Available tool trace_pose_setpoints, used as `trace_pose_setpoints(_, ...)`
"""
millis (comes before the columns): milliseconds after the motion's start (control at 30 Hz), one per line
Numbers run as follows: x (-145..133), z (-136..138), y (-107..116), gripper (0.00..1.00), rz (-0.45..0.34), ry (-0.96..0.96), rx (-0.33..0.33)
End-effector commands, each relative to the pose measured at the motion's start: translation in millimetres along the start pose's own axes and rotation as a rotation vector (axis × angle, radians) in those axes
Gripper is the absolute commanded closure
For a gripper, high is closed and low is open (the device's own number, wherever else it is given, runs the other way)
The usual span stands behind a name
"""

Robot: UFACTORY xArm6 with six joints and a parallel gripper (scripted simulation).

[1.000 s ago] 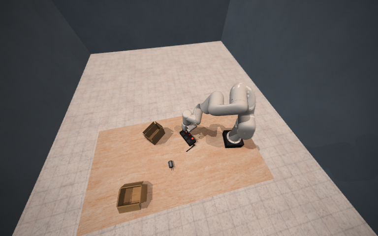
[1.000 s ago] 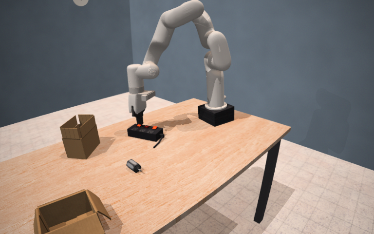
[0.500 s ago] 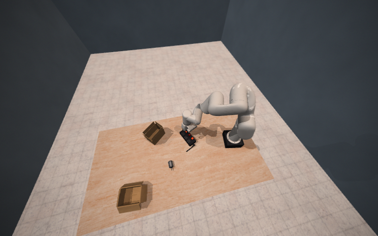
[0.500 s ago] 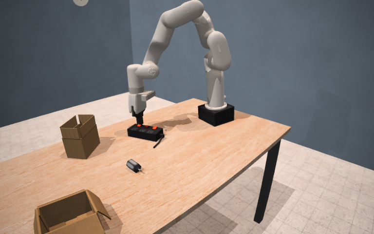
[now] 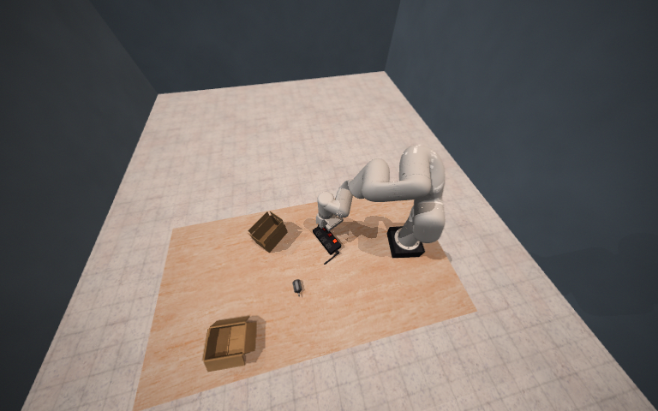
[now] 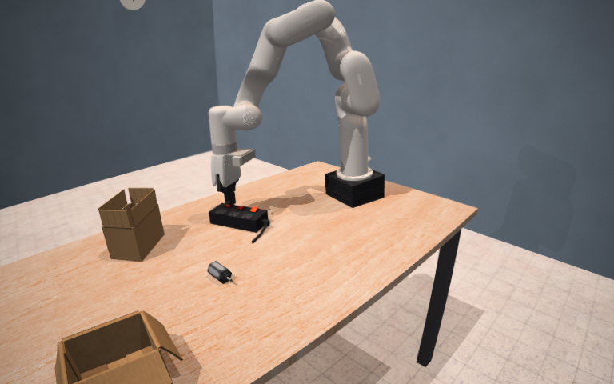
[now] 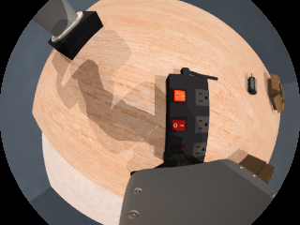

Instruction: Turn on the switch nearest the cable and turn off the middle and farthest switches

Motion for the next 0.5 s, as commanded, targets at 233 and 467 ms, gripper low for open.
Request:
trace_pose_setpoints(233, -0.9, 1.3, 11.2, 1.0, -0.003, 0.0, -0.004)
trace_pose_setpoints(467, -0.9, 1.3, 27.2, 1.0, -0.003, 0.0, -0.004)
Point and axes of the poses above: the point where the finger pads meet when closed, its own y axis back along the fingers, its own z axis across the jaws, x = y × z, the point moved 8 cm from there along y, back along the fingers, and after that the axes turned 14 degrees about -y, right-handed, at the moved point
